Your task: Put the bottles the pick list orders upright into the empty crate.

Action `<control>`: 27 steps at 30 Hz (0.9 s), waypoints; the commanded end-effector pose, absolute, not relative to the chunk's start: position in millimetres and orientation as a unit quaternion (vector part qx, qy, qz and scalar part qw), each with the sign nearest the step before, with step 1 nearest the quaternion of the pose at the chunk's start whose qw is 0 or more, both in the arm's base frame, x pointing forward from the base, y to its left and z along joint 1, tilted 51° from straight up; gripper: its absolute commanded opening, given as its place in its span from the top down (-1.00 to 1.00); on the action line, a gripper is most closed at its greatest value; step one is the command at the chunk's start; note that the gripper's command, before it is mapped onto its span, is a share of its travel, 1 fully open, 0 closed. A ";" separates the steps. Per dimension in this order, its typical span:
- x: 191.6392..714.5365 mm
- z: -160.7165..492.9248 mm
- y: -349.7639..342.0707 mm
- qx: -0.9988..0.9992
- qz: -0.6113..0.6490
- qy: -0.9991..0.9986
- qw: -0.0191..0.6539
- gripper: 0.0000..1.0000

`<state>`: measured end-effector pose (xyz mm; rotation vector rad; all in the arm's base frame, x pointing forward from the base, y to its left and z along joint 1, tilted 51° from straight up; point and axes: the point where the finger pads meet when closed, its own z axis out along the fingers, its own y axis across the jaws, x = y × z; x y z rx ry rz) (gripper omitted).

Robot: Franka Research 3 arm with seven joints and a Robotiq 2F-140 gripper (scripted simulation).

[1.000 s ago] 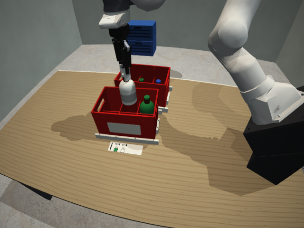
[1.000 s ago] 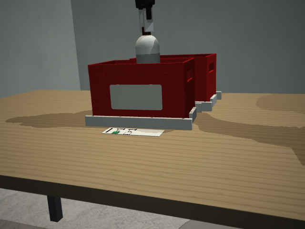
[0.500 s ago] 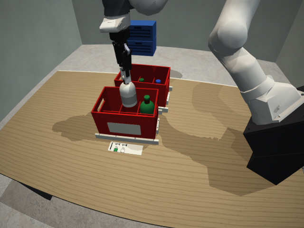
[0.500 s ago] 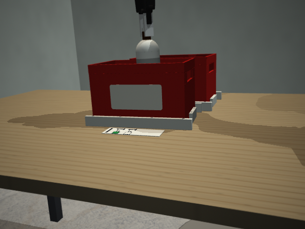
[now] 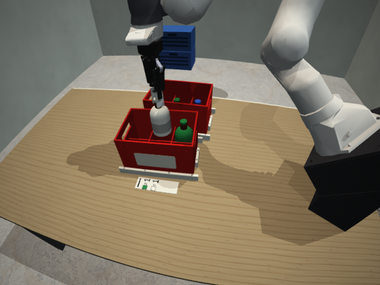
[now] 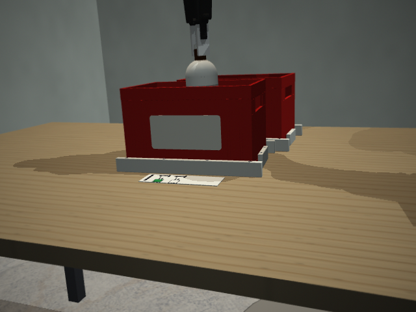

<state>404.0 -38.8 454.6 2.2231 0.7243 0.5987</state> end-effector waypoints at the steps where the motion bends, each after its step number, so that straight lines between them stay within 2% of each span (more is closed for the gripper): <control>1: 408.6 456.9 -38.0 0.859 0.241 0.279 0.356 1.00; 27: 422.2 443.0 -48.4 0.859 0.241 0.279 0.356 1.00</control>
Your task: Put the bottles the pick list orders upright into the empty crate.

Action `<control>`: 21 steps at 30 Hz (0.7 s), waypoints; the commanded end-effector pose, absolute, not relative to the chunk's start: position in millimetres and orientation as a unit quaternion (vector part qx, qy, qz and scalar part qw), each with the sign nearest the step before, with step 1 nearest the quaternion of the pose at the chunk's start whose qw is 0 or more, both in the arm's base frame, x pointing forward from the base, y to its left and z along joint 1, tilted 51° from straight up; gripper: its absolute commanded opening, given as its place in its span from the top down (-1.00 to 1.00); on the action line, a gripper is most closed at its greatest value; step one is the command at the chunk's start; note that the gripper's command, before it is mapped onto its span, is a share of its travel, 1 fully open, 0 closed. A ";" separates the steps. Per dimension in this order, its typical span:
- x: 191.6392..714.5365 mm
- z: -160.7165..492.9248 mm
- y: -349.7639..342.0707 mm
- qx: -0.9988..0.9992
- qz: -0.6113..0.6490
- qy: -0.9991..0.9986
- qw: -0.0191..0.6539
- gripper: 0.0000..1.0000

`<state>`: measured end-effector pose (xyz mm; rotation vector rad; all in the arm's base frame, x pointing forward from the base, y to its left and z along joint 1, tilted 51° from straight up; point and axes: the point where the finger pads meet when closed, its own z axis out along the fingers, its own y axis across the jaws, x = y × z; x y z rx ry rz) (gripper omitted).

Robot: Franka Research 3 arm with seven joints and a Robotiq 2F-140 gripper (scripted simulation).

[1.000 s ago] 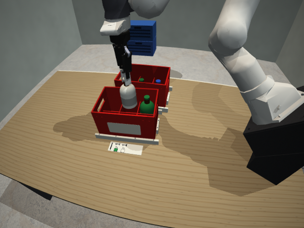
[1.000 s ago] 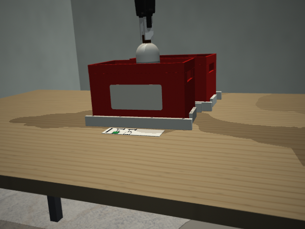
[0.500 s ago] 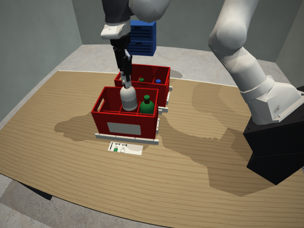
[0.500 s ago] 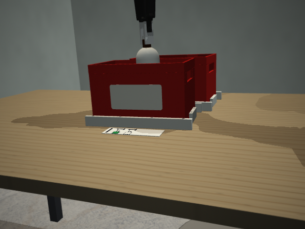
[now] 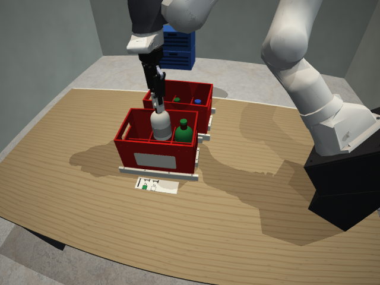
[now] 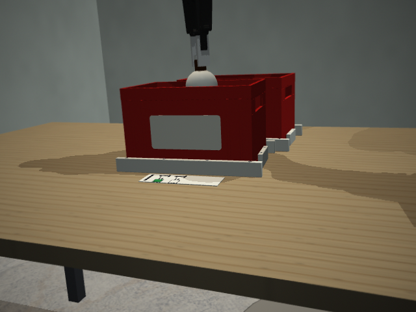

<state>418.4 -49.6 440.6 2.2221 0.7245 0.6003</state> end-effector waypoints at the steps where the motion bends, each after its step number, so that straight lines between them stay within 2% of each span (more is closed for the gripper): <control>1: 422.8 442.4 -48.9 0.859 0.241 0.279 0.356 1.00; 21: 433.8 430.9 -57.4 0.859 0.241 0.279 0.356 1.00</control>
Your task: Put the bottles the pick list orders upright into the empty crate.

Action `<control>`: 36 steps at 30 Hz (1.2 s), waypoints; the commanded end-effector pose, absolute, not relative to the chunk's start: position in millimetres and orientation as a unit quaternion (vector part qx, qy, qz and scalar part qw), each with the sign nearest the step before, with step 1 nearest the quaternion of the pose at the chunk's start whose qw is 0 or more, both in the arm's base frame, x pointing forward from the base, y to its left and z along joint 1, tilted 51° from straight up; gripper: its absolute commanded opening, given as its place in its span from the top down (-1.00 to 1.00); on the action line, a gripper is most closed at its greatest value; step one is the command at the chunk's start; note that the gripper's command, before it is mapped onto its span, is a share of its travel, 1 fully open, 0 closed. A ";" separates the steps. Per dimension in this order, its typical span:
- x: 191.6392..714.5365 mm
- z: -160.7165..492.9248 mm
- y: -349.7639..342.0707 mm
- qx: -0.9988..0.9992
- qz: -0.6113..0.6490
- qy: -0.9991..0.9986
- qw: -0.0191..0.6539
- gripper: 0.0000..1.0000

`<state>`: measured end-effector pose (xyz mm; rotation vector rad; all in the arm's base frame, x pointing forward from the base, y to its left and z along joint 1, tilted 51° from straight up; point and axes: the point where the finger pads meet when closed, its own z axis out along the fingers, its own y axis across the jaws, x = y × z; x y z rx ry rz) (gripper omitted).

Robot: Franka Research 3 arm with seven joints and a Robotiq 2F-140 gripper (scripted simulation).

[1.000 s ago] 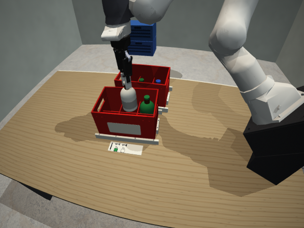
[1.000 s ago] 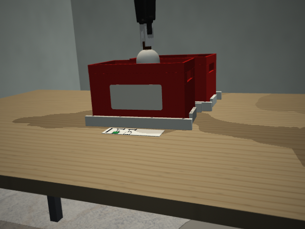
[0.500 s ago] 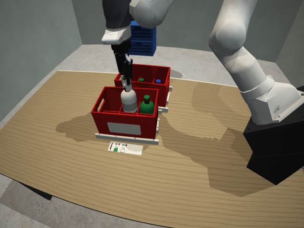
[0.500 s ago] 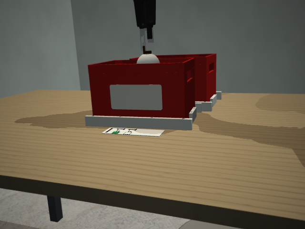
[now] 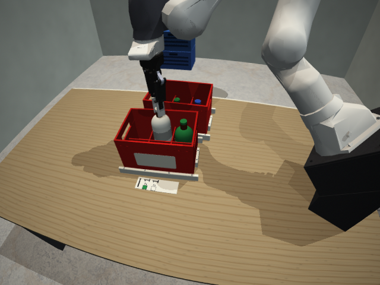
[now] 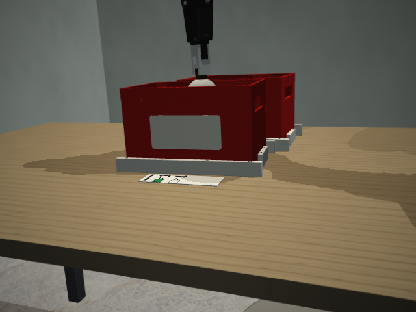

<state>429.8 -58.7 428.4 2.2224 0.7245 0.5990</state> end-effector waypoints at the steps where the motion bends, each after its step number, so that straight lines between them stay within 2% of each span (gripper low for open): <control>1: 434.4 430.3 -57.9 0.859 0.241 0.279 0.356 1.00; 36: 447.0 416.8 -67.9 0.859 0.241 0.279 0.356 1.00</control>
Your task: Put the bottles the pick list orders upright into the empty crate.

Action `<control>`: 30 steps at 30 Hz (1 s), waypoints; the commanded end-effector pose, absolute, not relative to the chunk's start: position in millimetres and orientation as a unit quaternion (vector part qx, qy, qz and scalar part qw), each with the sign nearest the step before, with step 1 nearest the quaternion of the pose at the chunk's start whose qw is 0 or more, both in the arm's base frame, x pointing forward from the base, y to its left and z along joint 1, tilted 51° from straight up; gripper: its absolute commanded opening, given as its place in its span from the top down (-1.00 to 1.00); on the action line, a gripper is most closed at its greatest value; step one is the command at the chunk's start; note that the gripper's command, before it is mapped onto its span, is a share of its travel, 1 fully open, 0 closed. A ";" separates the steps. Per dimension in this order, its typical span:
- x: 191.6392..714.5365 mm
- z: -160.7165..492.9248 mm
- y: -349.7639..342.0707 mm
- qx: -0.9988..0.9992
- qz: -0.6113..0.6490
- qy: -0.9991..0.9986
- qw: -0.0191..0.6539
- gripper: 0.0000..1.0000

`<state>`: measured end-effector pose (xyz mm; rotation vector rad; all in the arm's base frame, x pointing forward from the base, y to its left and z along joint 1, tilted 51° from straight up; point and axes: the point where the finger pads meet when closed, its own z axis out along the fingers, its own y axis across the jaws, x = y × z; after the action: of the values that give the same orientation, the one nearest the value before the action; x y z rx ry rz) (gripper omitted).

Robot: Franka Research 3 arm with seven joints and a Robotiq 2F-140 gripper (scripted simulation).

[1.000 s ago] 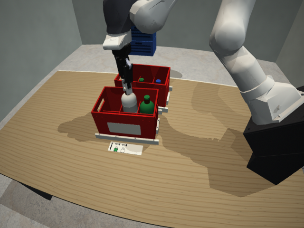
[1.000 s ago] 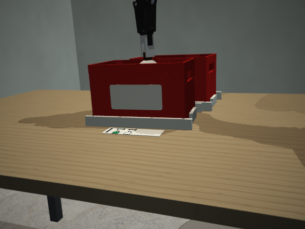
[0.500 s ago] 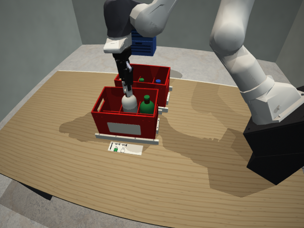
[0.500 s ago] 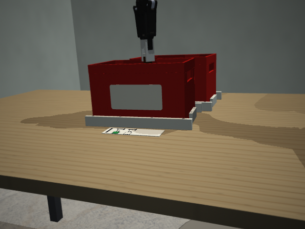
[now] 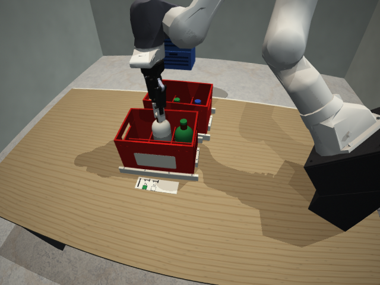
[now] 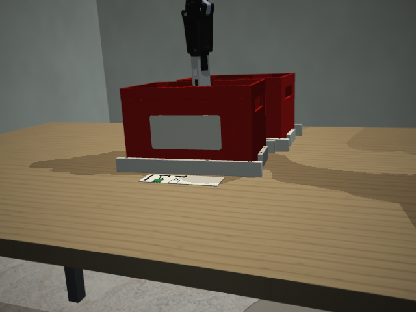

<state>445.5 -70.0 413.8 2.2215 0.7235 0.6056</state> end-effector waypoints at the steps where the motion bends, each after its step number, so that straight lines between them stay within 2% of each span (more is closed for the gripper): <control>1: 446.9 416.7 -67.9 0.859 0.241 0.279 0.356 1.00; 30: 447.9 414.5 -70.0 0.859 0.241 0.279 0.356 1.00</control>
<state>445.7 -71.1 412.3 2.2212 0.7229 0.6067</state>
